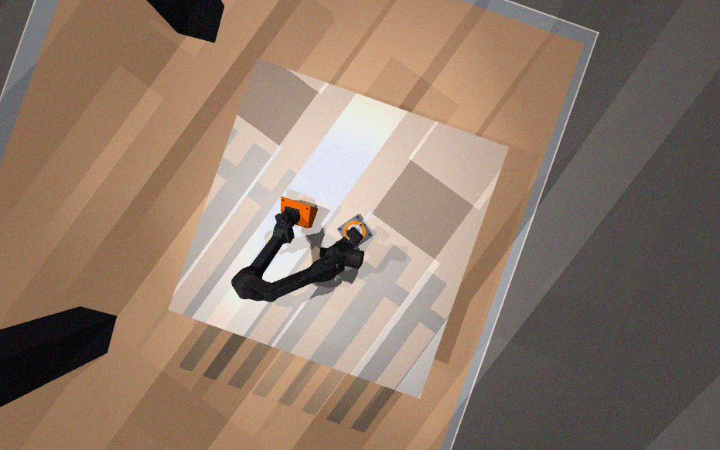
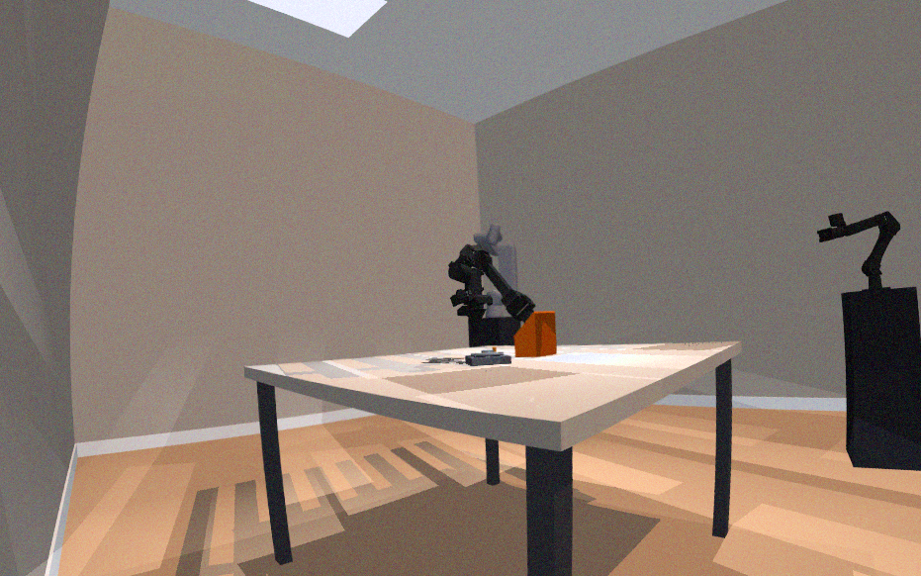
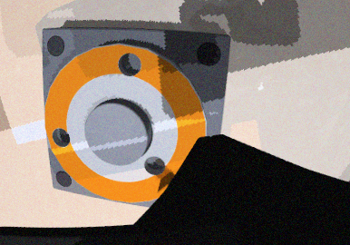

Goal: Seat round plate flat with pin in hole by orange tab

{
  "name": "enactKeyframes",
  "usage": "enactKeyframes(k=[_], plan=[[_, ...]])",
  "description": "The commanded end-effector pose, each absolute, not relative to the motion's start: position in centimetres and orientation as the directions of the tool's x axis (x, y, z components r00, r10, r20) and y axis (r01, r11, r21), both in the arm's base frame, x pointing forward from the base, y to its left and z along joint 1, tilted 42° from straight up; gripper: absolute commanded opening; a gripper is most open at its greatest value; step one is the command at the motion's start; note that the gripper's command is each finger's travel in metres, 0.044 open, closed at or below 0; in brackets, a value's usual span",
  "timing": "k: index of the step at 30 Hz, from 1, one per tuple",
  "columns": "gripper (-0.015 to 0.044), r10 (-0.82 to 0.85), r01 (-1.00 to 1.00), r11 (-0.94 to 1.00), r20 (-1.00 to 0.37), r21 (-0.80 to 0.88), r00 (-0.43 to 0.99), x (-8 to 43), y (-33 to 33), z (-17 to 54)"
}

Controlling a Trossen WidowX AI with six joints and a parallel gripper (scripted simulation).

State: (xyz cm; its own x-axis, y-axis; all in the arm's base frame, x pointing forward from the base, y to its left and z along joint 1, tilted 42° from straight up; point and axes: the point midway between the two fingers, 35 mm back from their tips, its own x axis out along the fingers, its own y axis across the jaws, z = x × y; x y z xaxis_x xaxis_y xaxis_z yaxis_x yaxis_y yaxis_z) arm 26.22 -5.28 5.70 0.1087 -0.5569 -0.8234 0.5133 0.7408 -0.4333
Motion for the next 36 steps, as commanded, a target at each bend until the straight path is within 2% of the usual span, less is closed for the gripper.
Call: enactKeyframes(k=[1, 3, 5, 14, 25, 36], plan=[[0.0000, -0.624, 0.219, 0.760, -0.781, -0.612, -0.018, 24.5, -3.4, 2.9], [0.0000, -0.653, 0.109, 0.748, -0.755, -0.655, -0.054, 23.8, -2.9, 2.1], [0.0000, -0.657, 0.095, 0.746, -0.751, -0.660, -0.058, 23.8, -3.0, 2.1], [0.0000, -0.657, 0.095, 0.746, -0.751, -0.660, -0.058, 23.9, -3.2, 2.2], [0.0000, -0.659, 0.095, 0.744, -0.750, -0.661, -0.058, 23.6, -6.2, -1.3], [0.0000, -0.658, 0.095, 0.745, -0.751, -0.661, -0.058, 23.2, -5.6, -2.0]])
